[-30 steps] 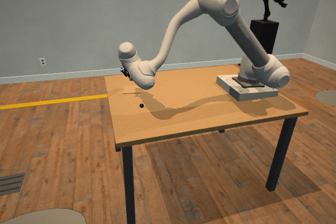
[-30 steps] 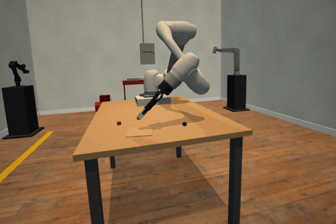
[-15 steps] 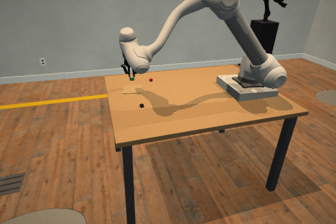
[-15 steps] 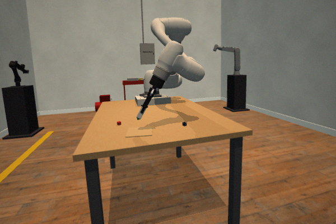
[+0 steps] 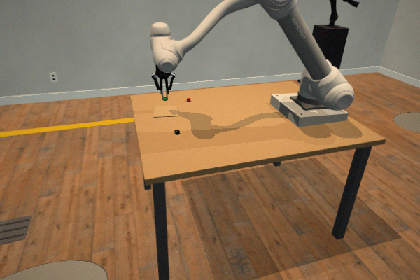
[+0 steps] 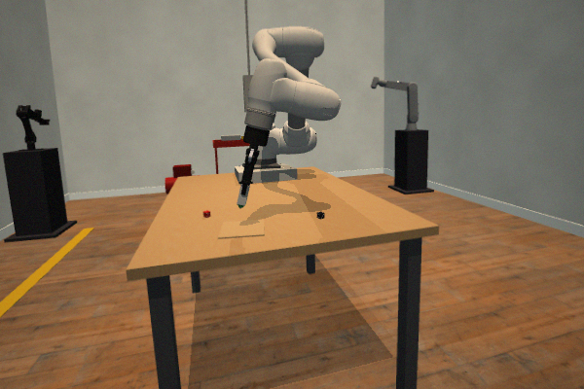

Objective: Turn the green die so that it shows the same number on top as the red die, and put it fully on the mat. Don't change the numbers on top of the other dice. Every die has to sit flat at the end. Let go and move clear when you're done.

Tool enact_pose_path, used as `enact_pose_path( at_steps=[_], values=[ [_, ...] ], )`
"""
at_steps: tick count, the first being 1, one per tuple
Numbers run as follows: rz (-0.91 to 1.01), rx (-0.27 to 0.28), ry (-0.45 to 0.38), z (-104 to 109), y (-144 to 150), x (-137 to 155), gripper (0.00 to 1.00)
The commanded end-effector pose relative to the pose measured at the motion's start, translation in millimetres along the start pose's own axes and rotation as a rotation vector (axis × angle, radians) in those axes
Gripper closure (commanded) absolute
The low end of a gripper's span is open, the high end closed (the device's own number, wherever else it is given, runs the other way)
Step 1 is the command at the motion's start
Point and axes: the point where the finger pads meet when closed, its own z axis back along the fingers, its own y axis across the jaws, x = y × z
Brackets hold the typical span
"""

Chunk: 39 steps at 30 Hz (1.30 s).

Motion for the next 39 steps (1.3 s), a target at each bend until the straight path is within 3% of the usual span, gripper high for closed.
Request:
enact_pose_path(
  at_steps=[1, 4, 12, 21, 29, 37, 39],
  values=[
    [0.000, 0.002, -0.015, -0.4, 0.5, -0.5, 0.82],
    [0.000, 0.004, -0.032, -1.0, 1.0, -0.7, 0.82],
    [0.000, 0.001, -0.254, -0.6, 0.2, -4.6, 0.82],
    [0.000, 0.004, -0.293, -2.3, 1.0, -9.5, 0.82],
    [0.000, 0.001, -0.516, -2.9, 0.2, -13.3, 0.82],
    [0.000, 0.002, -0.538, -5.1, 0.4, -17.7, 0.82],
    [0.000, 0.007, -0.578, -6.7, 1.3, -17.7, 0.82]
  ],
)
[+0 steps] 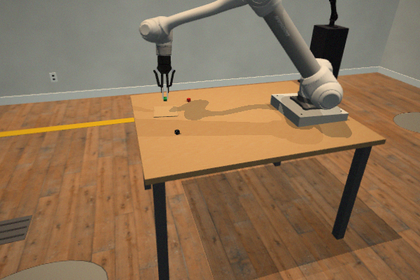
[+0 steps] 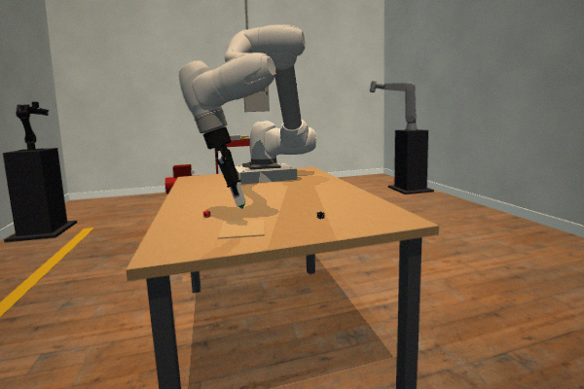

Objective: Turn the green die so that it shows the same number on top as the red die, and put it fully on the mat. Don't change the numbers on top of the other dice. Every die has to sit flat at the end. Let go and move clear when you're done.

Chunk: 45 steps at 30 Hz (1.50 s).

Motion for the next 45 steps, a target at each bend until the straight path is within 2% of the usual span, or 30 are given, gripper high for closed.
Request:
enact_pose_path(
  at_steps=[1, 7, 16, 24, 45],
  values=[
    [-0.001, 0.005, -0.058, -1.3, 1.0, -0.8, 0.82],
    [0.002, -0.002, -0.228, 0.5, -0.5, -3.6, 0.82],
    [0.001, 0.000, -0.267, -1.0, -0.1, -8.5, 0.82],
    [0.002, -0.002, -0.490, -1.5, -0.6, -12.3, 0.82],
    [0.002, -0.003, -0.497, -3.6, -0.7, -16.9, 0.82]
  ],
)
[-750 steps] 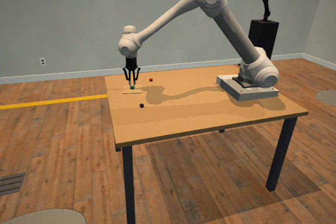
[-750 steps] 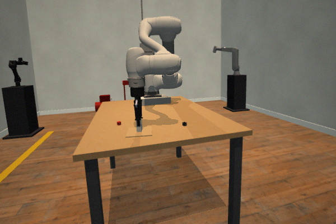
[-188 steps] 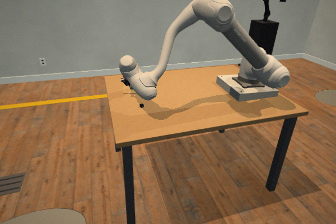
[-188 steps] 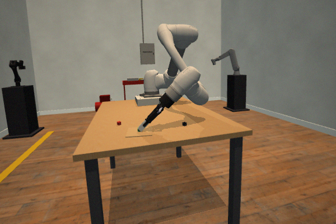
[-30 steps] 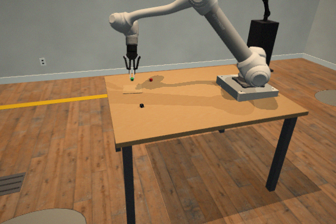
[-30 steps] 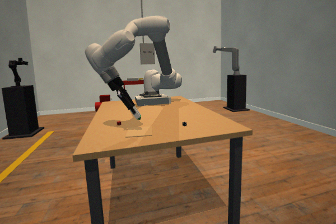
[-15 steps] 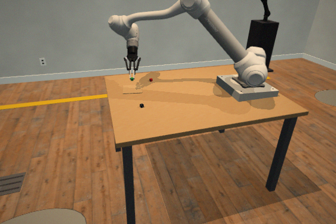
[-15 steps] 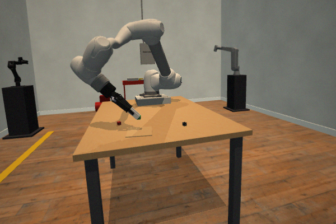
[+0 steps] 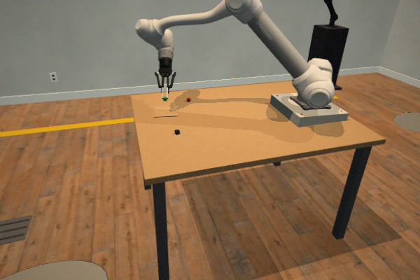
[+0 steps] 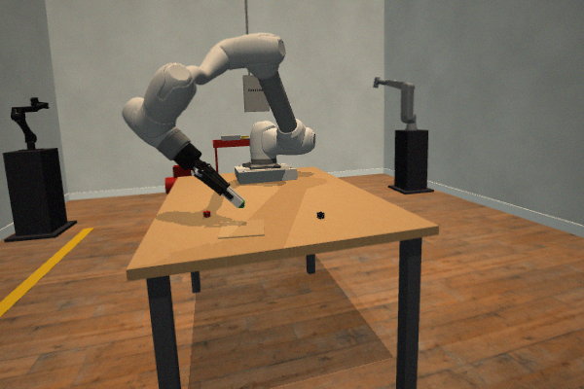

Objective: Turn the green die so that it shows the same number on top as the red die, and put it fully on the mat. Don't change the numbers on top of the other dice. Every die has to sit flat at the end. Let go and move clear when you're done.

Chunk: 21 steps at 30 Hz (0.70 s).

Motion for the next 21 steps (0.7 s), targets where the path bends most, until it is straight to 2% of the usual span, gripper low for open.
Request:
enact_pose_path(
  at_steps=[1, 21],
  values=[
    [0.000, 0.000, 0.000, -0.2, 0.0, -0.2, 0.82],
    [0.000, 0.000, 0.000, -11.6, 0.0, -11.6, 0.82]
  ],
)
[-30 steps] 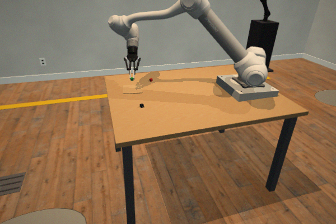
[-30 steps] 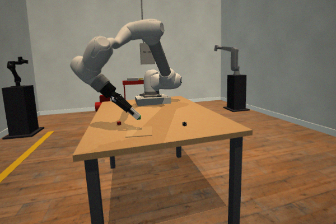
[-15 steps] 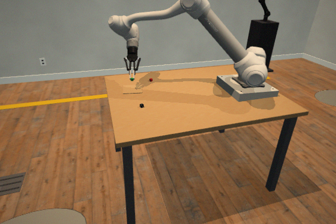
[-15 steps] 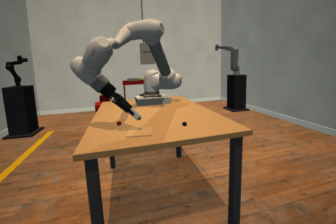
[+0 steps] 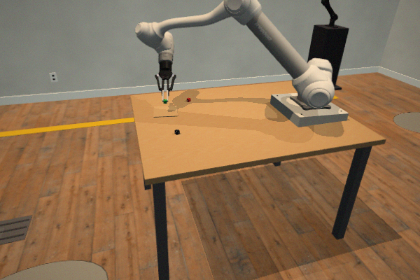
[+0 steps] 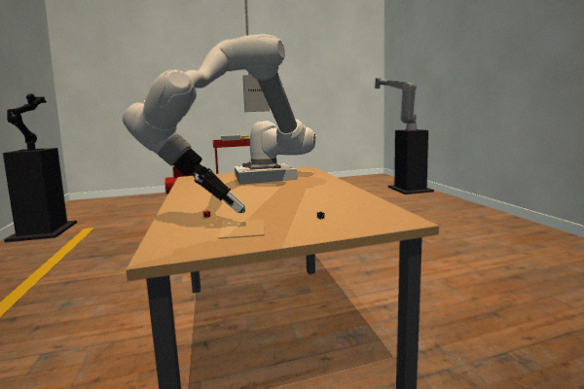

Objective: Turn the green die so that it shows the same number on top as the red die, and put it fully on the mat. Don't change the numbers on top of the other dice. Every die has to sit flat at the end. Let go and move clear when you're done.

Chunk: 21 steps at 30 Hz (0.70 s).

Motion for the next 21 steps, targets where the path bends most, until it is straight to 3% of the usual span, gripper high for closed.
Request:
enact_pose_path(
  at_steps=[1, 21],
  values=[
    [0.000, 0.000, 0.000, -1.0, -0.1, -1.0, 0.82],
    [0.000, 0.000, 0.000, -22.9, -0.1, -22.9, 0.82]
  ],
)
